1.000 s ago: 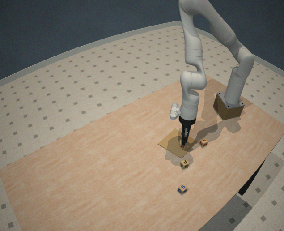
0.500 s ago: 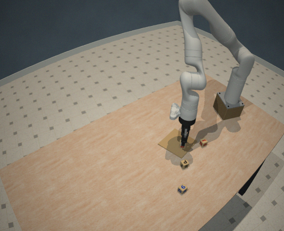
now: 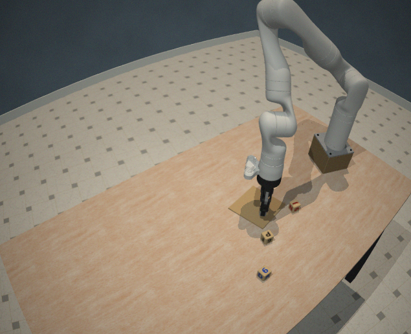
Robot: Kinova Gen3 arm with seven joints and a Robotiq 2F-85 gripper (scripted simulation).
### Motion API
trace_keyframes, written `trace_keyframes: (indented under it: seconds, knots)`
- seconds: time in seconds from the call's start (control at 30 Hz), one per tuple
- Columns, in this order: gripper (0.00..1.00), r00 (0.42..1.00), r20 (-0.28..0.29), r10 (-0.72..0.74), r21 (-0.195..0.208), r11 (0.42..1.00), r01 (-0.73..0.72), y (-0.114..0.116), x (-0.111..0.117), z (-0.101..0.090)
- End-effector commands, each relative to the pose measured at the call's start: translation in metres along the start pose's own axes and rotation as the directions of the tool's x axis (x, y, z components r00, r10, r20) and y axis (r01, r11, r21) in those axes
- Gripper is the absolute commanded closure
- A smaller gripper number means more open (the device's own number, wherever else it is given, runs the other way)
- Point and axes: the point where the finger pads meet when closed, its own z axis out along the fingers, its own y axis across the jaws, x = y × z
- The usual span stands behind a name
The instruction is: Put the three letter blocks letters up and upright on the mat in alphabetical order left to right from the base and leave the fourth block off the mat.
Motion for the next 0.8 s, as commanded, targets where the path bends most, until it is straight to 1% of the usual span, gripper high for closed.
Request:
trace_keyframes:
  seconds: [0.0,0.17,0.77]
  knots:
    - [0.33,1.000,0.004,0.000,0.003,1.000,0.000,-0.0040,-0.0035,0.0069]
    - [0.33,1.000,0.004,0.000,0.003,1.000,0.000,-0.0038,-0.0037,0.0100]
    - [0.33,1.000,0.004,0.000,0.003,1.000,0.000,-0.0037,-0.0038,0.0101]
